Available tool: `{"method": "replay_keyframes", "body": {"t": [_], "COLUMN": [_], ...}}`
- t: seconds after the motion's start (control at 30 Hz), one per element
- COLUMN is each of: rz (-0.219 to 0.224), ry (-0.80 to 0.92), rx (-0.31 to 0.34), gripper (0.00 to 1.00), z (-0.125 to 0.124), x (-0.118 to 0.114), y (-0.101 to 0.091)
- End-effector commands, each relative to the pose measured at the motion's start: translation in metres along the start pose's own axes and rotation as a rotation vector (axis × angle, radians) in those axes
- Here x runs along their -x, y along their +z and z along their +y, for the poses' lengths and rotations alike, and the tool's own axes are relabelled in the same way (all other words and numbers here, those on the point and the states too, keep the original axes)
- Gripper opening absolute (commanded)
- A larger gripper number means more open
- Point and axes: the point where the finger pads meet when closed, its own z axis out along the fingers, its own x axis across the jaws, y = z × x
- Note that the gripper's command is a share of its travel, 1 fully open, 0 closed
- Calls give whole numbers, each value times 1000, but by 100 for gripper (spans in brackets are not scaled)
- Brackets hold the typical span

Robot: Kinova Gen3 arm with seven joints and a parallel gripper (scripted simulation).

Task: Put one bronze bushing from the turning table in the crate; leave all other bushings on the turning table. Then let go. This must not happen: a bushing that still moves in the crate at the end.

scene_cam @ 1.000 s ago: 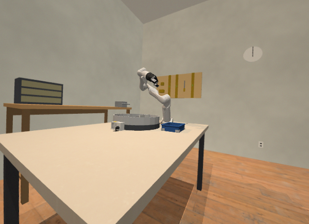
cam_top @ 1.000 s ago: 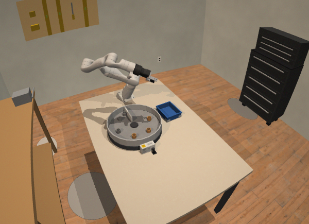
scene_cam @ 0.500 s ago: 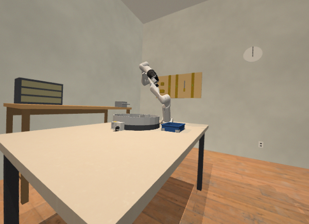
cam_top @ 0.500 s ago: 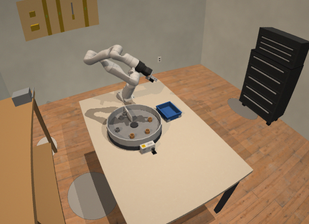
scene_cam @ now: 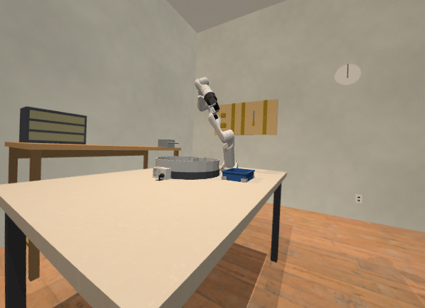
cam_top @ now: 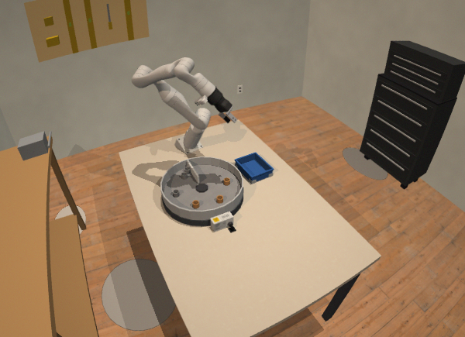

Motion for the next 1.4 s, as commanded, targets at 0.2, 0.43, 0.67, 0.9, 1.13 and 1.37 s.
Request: {"method": "replay_keyframes", "body": {"t": [0.2, 0.43, 0.67, 0.9, 1.13, 1.37], "rz": [21, 164, 164, 249, 307, 307], "ry": [7, 17, 17, 21, 26, 26], "rx": [-34, -187, -187, -275, -341, -341], "gripper": [100, 100, 100, 100, 100, 100], "z": [-2, -1, -1, 0, 1, 1], "x": [2, 0, 0, -1, -1, -1], "y": [2, 0, 0, -1, -2, -2]}}
